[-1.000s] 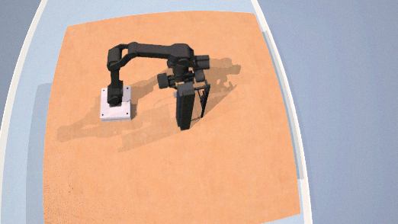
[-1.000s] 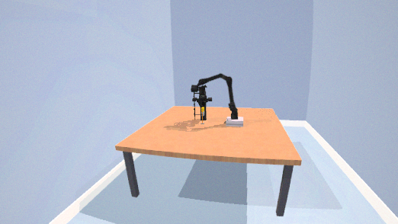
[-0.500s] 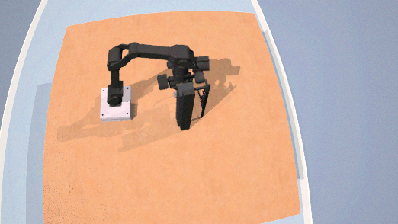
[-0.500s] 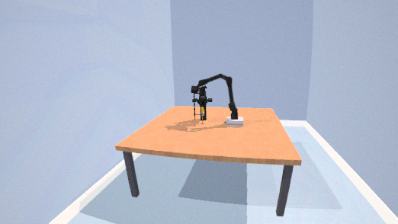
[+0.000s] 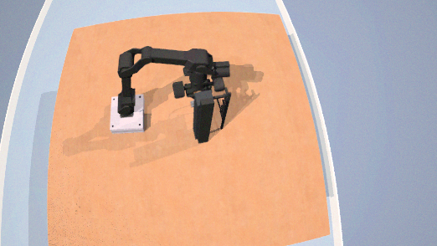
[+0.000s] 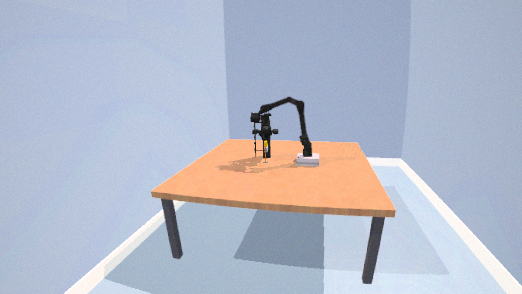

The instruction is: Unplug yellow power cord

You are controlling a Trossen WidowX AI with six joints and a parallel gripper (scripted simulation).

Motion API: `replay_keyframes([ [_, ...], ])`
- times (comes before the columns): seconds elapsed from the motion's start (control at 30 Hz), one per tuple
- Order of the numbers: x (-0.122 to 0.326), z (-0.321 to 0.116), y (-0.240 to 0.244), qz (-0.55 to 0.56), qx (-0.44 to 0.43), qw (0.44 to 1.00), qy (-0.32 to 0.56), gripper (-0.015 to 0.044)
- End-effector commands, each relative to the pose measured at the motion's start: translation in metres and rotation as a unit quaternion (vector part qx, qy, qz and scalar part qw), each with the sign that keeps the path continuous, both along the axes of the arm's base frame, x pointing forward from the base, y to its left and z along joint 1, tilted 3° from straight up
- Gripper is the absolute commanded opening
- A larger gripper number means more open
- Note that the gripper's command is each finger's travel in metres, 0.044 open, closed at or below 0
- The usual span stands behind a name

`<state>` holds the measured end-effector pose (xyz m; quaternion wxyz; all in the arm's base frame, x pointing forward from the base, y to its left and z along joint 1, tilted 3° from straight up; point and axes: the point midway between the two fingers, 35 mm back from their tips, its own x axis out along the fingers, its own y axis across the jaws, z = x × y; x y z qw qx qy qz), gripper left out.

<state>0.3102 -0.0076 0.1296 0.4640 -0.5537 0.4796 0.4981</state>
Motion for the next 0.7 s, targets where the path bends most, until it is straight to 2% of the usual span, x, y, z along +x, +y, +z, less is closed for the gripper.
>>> replay_keyframes([
  [0.0, 0.000, -0.001, 0.012, 0.002, 0.006, 1.000, 0.000, 0.0000],
  [0.67, -0.004, -0.003, 0.045, 0.003, 0.009, 1.000, 0.001, 0.0000],
])
